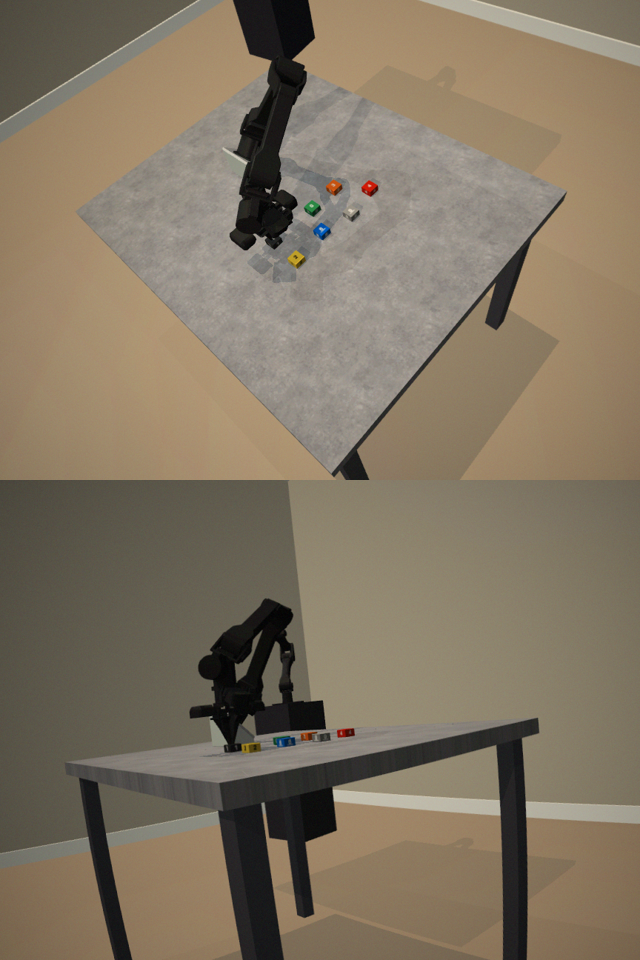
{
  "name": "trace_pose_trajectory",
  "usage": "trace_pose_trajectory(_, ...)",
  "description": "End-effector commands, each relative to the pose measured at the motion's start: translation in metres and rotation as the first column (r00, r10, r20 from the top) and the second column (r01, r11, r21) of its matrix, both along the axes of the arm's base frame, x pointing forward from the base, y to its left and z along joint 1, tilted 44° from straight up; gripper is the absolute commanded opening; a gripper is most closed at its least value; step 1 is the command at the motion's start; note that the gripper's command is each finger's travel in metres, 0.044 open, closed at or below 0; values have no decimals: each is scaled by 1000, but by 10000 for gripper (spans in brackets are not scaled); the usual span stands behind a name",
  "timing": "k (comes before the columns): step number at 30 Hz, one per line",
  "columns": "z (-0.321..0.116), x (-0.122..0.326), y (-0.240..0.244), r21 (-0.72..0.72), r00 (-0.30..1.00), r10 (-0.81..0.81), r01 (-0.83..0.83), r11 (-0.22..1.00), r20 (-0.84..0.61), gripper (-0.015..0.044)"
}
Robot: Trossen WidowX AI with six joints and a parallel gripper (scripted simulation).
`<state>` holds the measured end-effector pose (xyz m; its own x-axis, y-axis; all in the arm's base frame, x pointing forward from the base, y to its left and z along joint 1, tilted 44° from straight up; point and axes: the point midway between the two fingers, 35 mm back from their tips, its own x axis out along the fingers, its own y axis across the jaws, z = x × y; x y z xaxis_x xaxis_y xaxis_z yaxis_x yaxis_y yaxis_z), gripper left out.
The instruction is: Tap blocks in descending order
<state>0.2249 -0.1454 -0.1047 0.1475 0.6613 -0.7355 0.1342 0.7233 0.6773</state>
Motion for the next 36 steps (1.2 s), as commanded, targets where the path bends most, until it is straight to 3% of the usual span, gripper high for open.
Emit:
trace_pose_trajectory(1,2,0,-2,0,1000,-1,1,1000,0,20)
trace_pose_trajectory(9,27,-5,-26,3,1000,-4,4,1000,-3,20)
trace_pose_trajectory(14,78,-16,-70,2,1000,-4,4,1000,-5,20)
trace_pose_trajectory(19,80,-17,-72,2,1000,-4,4,1000,-5,20)
trace_pose_trajectory(30,177,14,28,10,1000,-5,5,1000,-5,20)
trace_pose_trajectory(36,183,14,36,12,1000,-4,4,1000,-5,20)
